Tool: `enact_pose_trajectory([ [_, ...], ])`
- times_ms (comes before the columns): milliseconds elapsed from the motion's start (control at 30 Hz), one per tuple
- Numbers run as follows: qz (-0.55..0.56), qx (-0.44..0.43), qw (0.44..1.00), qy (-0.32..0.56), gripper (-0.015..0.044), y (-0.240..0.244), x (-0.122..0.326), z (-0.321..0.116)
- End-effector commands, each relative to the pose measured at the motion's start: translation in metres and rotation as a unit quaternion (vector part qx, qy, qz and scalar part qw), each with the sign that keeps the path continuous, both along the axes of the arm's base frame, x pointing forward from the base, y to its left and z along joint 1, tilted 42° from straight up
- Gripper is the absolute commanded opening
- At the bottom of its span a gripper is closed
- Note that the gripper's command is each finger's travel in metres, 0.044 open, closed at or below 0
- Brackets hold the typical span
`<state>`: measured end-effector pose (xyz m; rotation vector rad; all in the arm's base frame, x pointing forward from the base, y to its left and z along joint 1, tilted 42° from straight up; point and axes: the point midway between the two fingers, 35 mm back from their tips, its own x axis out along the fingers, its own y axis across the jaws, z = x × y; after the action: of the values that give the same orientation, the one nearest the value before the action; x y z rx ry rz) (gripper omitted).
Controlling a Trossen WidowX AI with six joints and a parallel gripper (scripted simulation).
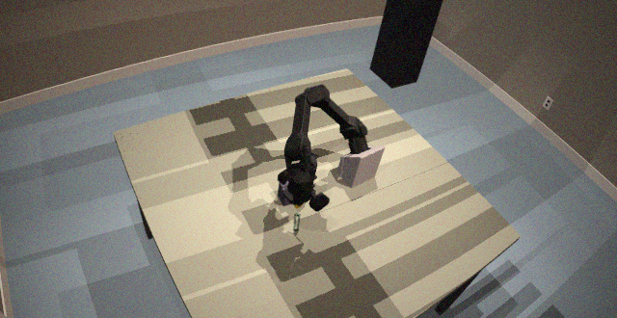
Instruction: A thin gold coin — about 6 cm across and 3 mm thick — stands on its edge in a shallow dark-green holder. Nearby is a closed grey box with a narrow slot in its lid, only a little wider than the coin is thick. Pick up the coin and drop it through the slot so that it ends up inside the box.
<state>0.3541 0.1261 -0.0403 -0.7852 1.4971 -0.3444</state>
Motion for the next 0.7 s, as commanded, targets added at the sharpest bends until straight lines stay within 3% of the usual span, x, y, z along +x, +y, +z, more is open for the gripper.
enact_pose_trajectory([
  [0,-0.040,0.005,0.999,-0.031,0.0000,0.001,0.000,-0.002],
  [300,-0.146,0.017,0.981,-0.123,0.0000,0.002,0.001,-0.002],
  [667,-0.148,0.017,0.981,-0.125,0.0000,-0.010,-0.003,0.010],
])
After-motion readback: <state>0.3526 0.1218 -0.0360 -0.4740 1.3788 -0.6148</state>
